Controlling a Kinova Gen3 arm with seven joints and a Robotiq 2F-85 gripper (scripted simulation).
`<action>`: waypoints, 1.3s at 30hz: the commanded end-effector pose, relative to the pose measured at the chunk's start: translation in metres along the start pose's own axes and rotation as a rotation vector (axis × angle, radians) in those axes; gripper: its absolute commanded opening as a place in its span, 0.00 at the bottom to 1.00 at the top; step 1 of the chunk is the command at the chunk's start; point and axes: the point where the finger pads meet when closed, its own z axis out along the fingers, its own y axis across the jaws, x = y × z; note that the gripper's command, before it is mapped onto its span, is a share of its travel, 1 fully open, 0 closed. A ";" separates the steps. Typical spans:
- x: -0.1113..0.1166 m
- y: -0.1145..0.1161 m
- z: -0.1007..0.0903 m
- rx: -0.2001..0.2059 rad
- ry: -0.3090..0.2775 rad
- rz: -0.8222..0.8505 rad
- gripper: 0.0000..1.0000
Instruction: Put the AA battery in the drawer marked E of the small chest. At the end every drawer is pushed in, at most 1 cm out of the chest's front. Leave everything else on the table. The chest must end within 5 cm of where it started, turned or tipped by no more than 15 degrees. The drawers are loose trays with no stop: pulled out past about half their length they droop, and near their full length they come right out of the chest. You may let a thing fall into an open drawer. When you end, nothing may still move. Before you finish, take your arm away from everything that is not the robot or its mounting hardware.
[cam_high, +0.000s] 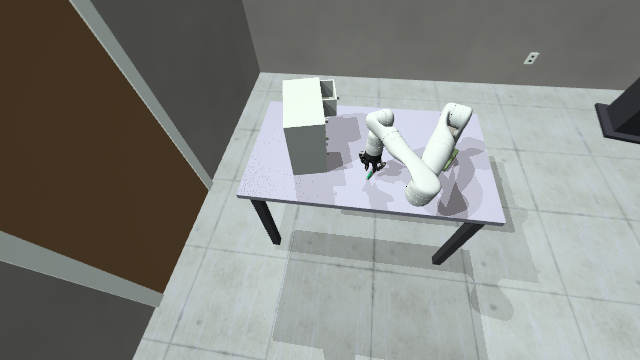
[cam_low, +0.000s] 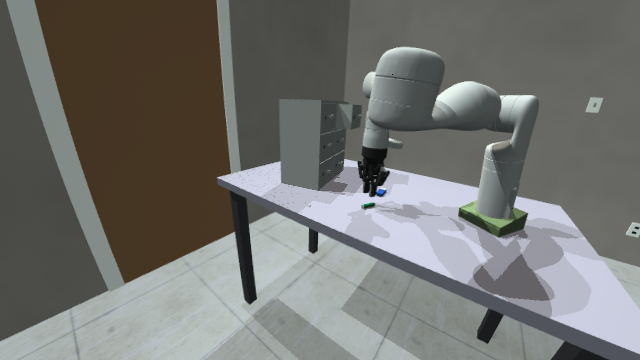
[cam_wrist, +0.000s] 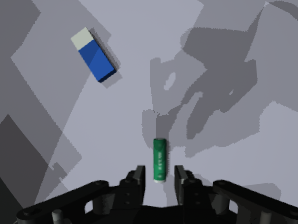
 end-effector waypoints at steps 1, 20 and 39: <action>0.002 0.000 0.004 0.000 0.009 0.001 0.29; 0.003 0.000 0.024 0.000 0.009 0.001 0.29; 0.003 0.000 0.024 0.000 0.009 0.001 0.29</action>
